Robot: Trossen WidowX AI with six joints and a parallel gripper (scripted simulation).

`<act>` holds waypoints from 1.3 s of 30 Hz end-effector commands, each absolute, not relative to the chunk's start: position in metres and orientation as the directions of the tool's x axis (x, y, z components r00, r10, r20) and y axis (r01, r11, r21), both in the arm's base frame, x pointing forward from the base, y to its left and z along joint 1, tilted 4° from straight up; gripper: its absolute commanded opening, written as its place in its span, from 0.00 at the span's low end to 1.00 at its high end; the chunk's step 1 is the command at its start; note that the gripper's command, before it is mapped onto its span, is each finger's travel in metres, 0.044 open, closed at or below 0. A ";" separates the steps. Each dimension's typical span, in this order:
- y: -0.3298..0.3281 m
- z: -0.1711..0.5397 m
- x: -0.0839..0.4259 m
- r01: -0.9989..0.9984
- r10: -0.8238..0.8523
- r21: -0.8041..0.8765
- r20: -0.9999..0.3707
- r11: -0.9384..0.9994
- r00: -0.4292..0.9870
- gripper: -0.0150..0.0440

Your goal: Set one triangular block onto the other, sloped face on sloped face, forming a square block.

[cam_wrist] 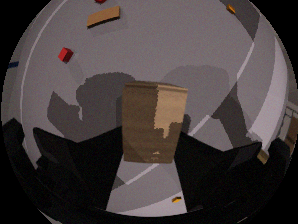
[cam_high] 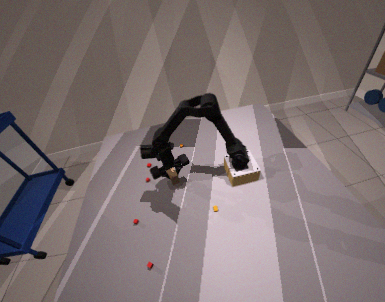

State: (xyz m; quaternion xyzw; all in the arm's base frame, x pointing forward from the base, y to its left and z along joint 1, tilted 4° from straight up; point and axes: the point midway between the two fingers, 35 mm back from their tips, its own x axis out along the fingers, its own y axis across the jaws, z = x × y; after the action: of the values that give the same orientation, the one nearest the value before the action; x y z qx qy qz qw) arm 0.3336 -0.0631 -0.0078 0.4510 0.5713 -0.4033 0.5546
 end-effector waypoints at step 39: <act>-0.065 -0.011 0.332 0.964 0.062 0.029 -0.998 0.264 0.013 0.25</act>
State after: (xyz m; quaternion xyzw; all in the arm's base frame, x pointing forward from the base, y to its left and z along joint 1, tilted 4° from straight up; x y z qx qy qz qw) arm 0.3320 -0.0637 -0.0098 0.4491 0.5731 -0.4061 0.5523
